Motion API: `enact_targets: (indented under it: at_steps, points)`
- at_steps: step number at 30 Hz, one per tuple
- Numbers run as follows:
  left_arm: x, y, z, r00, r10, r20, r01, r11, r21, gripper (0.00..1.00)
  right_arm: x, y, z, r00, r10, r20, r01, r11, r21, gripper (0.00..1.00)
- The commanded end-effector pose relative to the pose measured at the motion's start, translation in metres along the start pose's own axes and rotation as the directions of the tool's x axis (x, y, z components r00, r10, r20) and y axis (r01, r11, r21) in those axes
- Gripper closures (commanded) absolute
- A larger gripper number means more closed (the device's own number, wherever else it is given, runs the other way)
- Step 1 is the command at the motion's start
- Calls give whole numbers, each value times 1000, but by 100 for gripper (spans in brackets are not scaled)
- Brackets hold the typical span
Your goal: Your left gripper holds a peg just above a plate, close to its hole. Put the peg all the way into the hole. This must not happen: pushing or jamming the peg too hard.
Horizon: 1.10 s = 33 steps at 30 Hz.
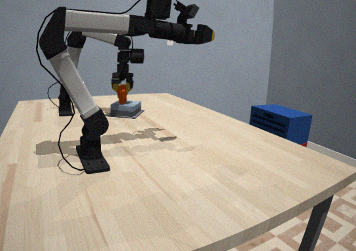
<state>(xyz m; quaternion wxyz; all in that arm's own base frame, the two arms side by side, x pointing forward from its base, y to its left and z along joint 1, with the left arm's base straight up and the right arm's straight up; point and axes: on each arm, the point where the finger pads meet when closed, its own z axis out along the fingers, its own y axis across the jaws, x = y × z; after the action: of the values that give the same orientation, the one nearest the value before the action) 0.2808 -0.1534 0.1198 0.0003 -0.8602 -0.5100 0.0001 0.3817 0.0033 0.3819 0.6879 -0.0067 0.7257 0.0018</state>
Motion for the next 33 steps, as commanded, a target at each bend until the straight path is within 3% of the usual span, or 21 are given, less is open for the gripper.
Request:
enact_targets:
  at_steps: [1, 17, 18, 19, 22, 25, 33]
  points:
    - [0, 2, -3, 1000, 0, 1, 0, 1000, -14, 97, -7, 0, -2, 1000, -2, 18, 2, 1000, -1, 0]
    - [0, 2, -3, 1000, 0, 1, 0, 1000, -14, 97, -7, 0, -2, 1000, -2, 18, 2, 1000, -1, 0]
    - [0, 4, -9, 1000, 0, 2, 0, 999, -35, 86, -7, 0, -2, 1000, -2, 18, 2, 1000, -1, 0]
    - [0, 4, -9, 1000, 0, 2, 0, 999, -35, 97, -7, 0, -2, 1000, -2, 18, 2, 1000, -1, 0]
    - [0, 8, -19, 1000, 0, 2, 1, 997, -74, 100, -7, 0, -2, 1000, -2, 20, 2, 1000, -1, 0]
    - [0, 5, -23, 1000, 0, 2, 1, 998, -62, 67, -5, 2, -2, 1000, -10, 11, 10, 1000, -9, 0]
    - [0, 2, -43, 1000, -1, 2, 1, 999, -36, 66, 13, 19, -4, 994, -96, -59, 89, 989, -120, 0]
